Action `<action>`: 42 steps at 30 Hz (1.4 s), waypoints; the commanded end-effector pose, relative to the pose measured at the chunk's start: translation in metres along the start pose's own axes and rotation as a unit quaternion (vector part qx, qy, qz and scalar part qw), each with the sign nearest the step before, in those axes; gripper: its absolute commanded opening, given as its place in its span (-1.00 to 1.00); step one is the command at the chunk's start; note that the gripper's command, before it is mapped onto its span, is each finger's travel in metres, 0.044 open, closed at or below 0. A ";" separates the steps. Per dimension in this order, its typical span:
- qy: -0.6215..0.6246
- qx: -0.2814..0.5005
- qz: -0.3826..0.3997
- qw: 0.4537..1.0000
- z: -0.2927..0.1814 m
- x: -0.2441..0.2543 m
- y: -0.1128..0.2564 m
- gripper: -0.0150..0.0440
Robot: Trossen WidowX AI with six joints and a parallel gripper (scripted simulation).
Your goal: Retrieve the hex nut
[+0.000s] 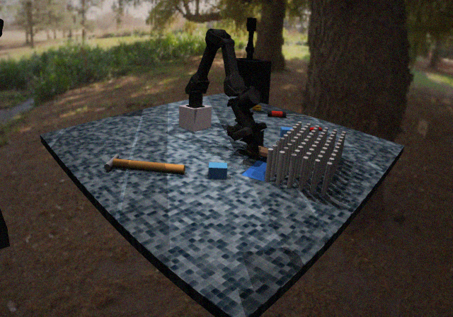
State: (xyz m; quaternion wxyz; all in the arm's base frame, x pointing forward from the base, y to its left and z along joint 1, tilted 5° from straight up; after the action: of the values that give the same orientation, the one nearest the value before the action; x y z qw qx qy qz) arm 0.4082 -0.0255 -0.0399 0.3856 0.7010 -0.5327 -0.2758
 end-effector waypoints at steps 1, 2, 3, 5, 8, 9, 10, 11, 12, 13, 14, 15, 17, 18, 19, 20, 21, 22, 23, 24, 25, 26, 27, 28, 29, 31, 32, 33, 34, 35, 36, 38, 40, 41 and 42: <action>-0.001 0.002 0.003 1.000 0.000 0.001 -0.002 -0.49; -0.001 0.002 0.003 1.000 0.000 0.001 -0.003 -0.49; -0.001 0.002 0.003 1.000 0.000 0.001 -0.003 -0.49; -0.001 0.002 0.003 1.000 0.001 0.001 -0.005 -0.49; -0.001 0.002 0.003 1.000 0.003 0.001 -0.006 -0.49; -0.001 0.002 0.003 1.000 0.003 0.001 -0.007 -0.49; -0.001 0.002 0.003 1.000 0.003 0.001 -0.008 -0.49; -0.001 0.002 0.003 1.000 0.004 0.001 -0.008 -0.49; -0.001 0.002 0.003 1.000 0.004 0.000 -0.009 -0.49; -0.001 0.002 0.003 1.000 0.005 0.000 -0.009 -0.49; -0.001 0.002 0.003 1.000 0.005 0.000 -0.010 -0.49; -0.001 0.002 0.003 1.000 0.006 0.000 -0.011 -0.49; -0.001 0.002 0.003 1.000 0.007 0.000 -0.012 -0.49; -0.001 0.002 0.003 1.000 0.007 0.000 -0.012 -0.49; -0.001 0.002 0.003 1.000 0.007 0.000 -0.013 -0.49; -0.001 0.002 0.003 1.000 0.008 -0.001 -0.013 -0.49; -0.001 0.002 0.003 1.000 0.008 -0.001 -0.013 -0.49; -0.001 0.002 0.003 1.000 0.008 -0.001 -0.013 -0.49; -0.001 0.002 0.003 1.000 0.008 -0.001 -0.013 -0.49; -0.001 0.002 0.003 1.000 0.008 -0.001 -0.013 -0.49; -0.001 0.002 0.003 1.000 0.009 -0.001 -0.013 -0.49; -0.001 0.002 0.003 1.000 0.009 -0.001 -0.013 -0.49; -0.001 0.002 0.003 1.000 0.010 -0.001 -0.012 -0.49; -0.001 0.002 0.003 1.000 0.010 -0.001 -0.012 -0.49; -0.001 0.002 0.003 1.000 0.011 -0.001 -0.012 -0.49; -0.001 0.002 0.003 1.000 0.012 -0.001 -0.011 -0.49; -0.001 0.002 0.003 1.000 0.012 -0.001 -0.011 -0.49; -0.001 0.002 0.003 1.000 0.013 -0.001 -0.011 -0.49; -0.001 0.002 0.003 1.000 0.013 -0.001 -0.010 -0.49; -0.001 0.002 0.003 1.000 0.014 -0.001 -0.010 -0.49; -0.001 0.002 0.003 1.000 0.014 -0.001 -0.010 -0.49; -0.001 0.002 0.002 1.000 0.015 -0.001 -0.009 -0.49; -0.001 0.002 0.002 1.000 0.016 -0.001 -0.009 -0.49; -0.001 0.002 0.002 1.000 0.017 -0.001 -0.008 -0.49; -0.001 0.002 0.002 1.000 0.017 -0.001 -0.008 -0.49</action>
State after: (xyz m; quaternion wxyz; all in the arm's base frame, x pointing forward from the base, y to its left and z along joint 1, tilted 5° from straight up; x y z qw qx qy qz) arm 0.4012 -0.0276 -0.0556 0.3839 0.6995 -0.5364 -0.2750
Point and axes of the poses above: the point midway between the two fingers, 35 mm back from their tips, its own y axis back along the fingers, its own x axis across the jaws, z = x × y, the point moved 2 cm from there along y, back along the fingers, and after that the axes turned 6 degrees about -y, right-handed, at the moved point
